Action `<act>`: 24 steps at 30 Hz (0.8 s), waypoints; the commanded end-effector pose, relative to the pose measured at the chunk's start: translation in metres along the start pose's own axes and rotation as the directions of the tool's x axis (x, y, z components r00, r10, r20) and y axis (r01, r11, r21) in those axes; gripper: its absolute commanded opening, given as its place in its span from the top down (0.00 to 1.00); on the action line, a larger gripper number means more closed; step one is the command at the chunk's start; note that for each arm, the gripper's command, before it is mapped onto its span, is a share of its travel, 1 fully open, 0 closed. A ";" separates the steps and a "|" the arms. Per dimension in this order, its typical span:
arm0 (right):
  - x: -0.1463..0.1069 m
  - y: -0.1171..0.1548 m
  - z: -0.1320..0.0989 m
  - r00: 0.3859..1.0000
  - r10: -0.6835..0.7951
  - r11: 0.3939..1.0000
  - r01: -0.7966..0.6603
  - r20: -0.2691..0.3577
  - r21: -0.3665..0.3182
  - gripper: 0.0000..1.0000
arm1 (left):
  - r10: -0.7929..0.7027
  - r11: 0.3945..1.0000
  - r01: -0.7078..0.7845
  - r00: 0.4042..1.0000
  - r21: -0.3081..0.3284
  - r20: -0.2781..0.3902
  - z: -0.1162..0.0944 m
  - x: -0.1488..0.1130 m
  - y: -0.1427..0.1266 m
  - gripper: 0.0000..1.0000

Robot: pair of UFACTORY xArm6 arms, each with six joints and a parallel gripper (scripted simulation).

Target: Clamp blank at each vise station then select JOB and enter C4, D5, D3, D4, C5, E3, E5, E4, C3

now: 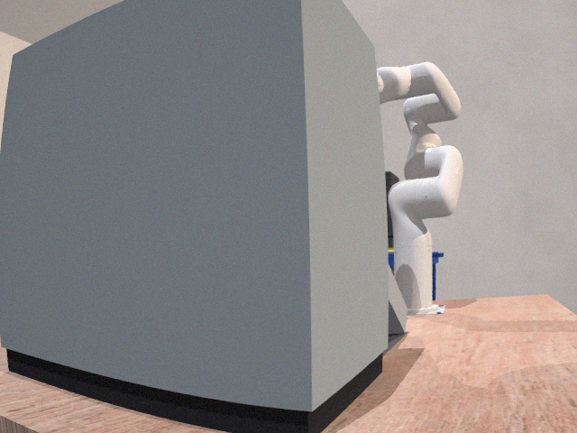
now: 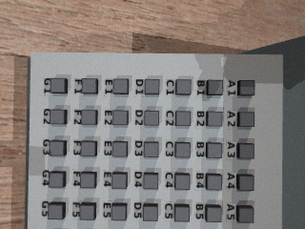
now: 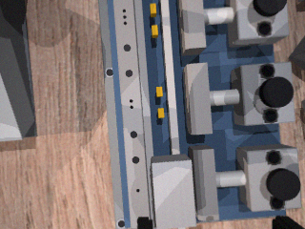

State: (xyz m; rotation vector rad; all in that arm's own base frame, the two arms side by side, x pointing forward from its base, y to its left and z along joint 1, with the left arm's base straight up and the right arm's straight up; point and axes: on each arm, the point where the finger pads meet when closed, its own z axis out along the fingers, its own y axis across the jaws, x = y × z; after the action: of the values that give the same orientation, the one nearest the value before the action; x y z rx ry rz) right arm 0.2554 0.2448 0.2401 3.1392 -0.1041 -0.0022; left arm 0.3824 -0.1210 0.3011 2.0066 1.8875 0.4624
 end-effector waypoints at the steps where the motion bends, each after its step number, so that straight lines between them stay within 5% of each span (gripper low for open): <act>1: 0.024 0.034 -0.003 0.965 0.263 0.965 -0.263 -0.004 0.005 0.31 | -0.001 1.000 0.001 1.000 -0.005 0.001 -0.002 0.000 0.002 0.00; 8: 0.058 0.136 -0.002 0.778 0.629 0.778 -0.629 0.000 0.001 0.31 | -0.001 1.000 0.001 1.000 -0.005 0.001 -0.002 0.000 0.002 0.00; 10: 0.058 0.136 -0.002 0.778 0.629 0.778 -0.629 0.000 0.001 0.31 | -0.001 1.000 0.001 1.000 -0.005 0.001 -0.002 0.000 0.002 0.00; 11: 0.066 0.176 -0.001 0.653 0.758 0.653 -0.758 -0.001 -0.002 0.31 | -0.001 1.000 0.001 1.000 -0.005 0.001 -0.002 0.000 0.002 0.00; 14: 0.067 0.179 0.052 0.560 0.829 0.560 -0.829 -0.001 -0.002 0.31 | -0.001 1.000 0.001 1.000 -0.005 0.001 -0.002 0.000 0.002 0.00; 18: 0.070 0.187 0.103 0.344 0.939 0.344 -0.939 0.001 -0.003 0.31 | -0.001 1.000 0.001 1.000 -0.005 0.001 -0.002 0.000 0.002 0.00; 20: 0.070 0.187 0.111 0.238 0.971 0.238 -0.971 0.001 0.003 0.31 | -0.001 1.000 0.001 1.000 -0.005 0.001 -0.002 0.000 0.002 0.00; 24: 0.070 0.187 0.112 0.221 0.975 0.221 -0.975 0.000 0.006 0.31 | -0.001 1.000 0.001 1.000 -0.005 0.001 -0.002 0.000 0.002 0.00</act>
State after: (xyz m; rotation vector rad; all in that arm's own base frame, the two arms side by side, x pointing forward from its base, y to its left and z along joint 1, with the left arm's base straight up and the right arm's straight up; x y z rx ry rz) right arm 0.3026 0.0522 0.1347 2.4292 -1.9758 -0.0457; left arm 0.3824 -0.1210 0.3011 2.0066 1.8875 0.4624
